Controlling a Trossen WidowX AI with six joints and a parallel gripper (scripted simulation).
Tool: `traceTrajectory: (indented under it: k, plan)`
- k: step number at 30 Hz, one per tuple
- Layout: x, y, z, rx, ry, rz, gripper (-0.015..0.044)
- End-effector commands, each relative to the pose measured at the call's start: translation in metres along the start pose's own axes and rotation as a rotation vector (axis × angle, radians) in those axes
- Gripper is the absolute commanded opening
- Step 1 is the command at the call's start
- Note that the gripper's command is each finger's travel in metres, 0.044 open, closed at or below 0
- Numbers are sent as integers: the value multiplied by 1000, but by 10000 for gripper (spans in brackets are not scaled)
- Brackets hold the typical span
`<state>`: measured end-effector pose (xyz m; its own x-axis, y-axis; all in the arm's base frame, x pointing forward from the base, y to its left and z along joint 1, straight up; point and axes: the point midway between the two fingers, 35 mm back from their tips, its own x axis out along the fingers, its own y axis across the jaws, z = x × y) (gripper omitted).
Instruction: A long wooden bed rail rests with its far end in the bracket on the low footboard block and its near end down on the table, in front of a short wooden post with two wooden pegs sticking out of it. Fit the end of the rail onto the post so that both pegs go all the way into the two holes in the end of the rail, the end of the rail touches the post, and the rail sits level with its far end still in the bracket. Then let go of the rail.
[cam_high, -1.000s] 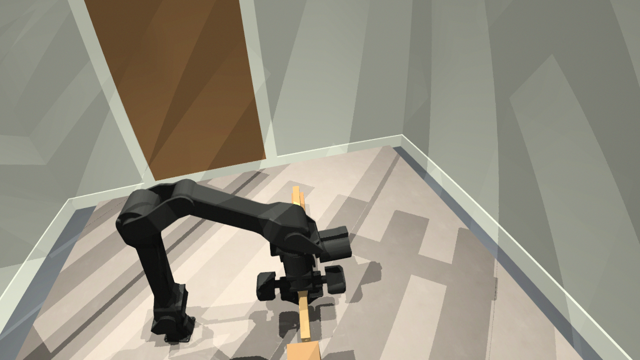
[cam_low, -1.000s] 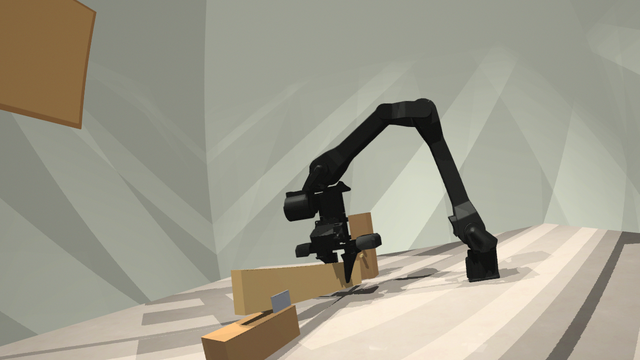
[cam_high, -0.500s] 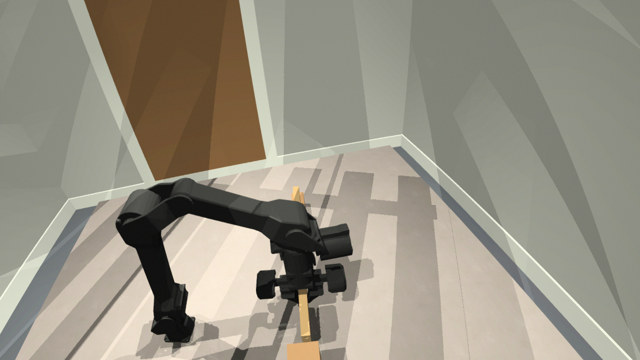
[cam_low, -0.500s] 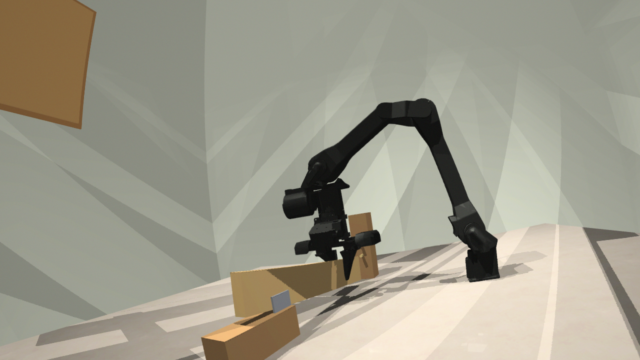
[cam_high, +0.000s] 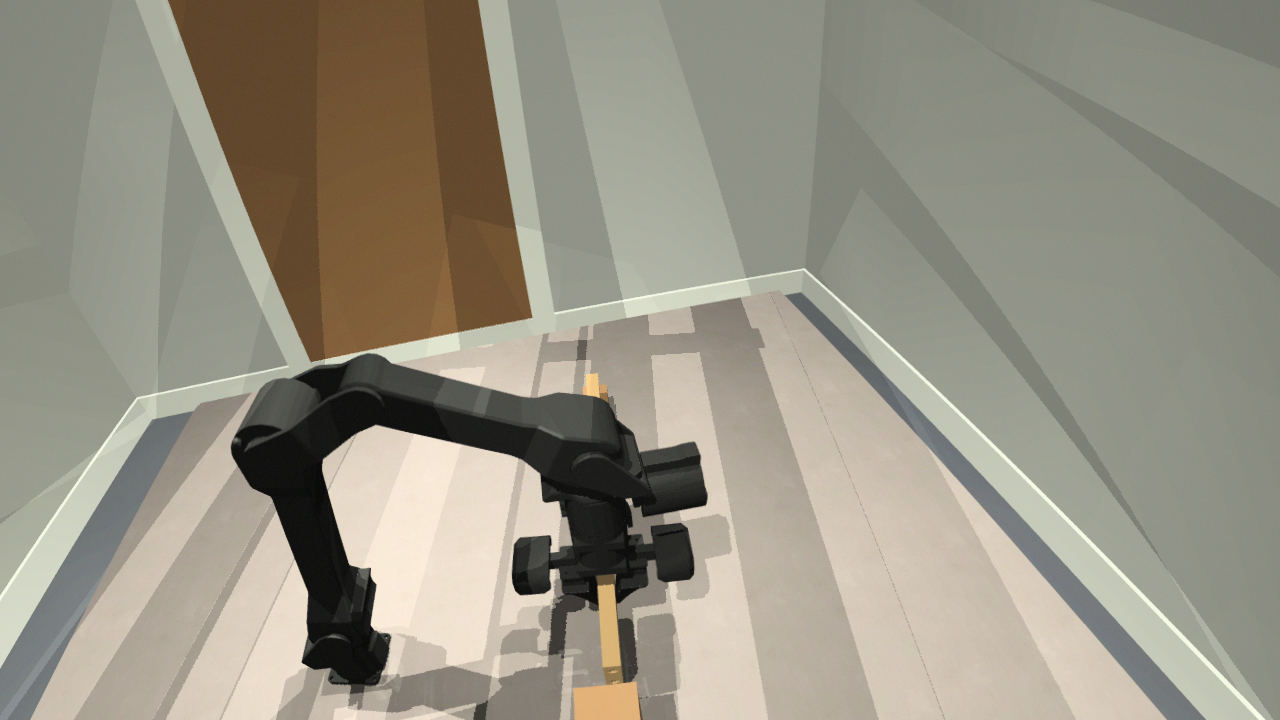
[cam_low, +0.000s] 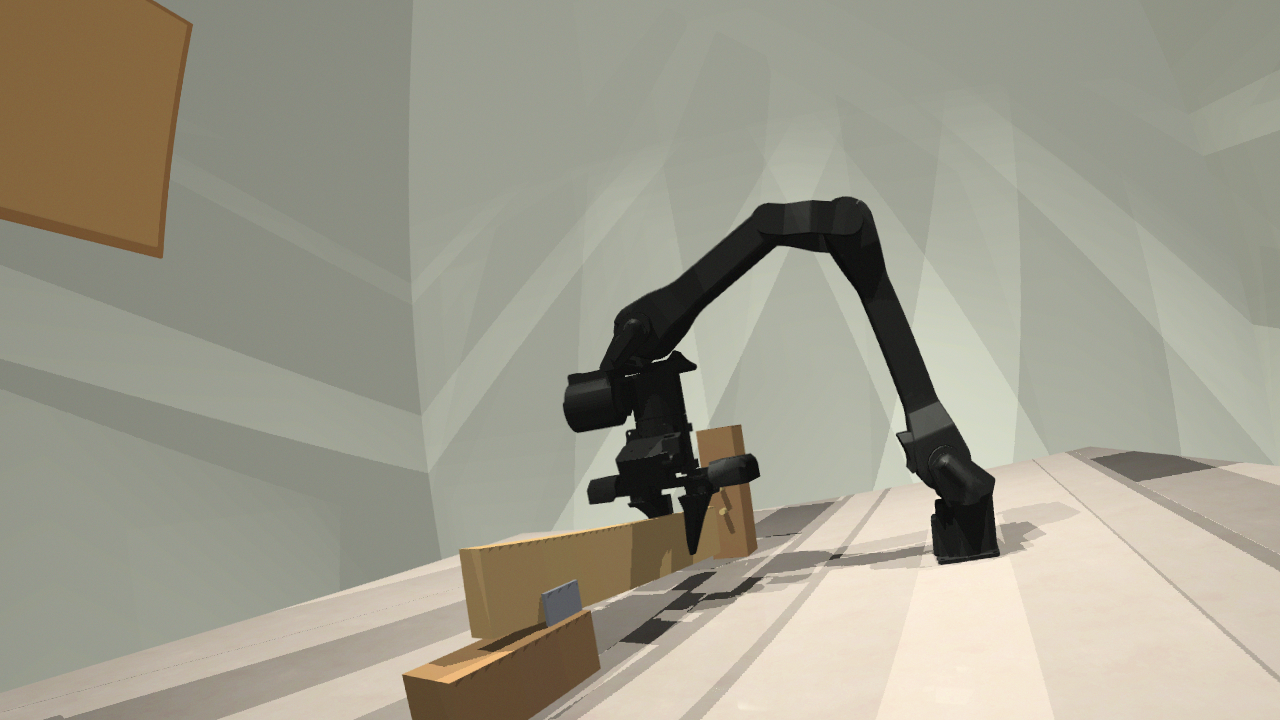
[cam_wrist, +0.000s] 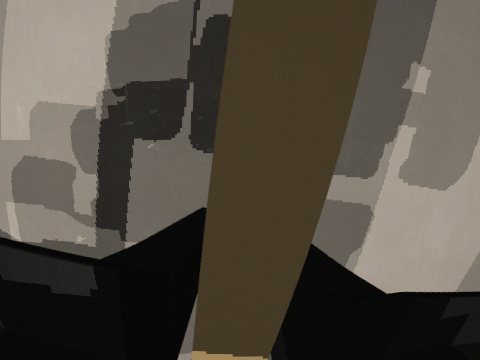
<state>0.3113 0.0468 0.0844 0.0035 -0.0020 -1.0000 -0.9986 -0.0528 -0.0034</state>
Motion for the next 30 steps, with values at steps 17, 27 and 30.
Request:
traceTrajectory:
  k: [17,27,30]
  plan:
    - [-16,-4,1,-2,-7,-22,0]
    - [-21,-4,1,-2,-7,-22,0]
    - [-23,-4,1,-2,-7,-22,0]
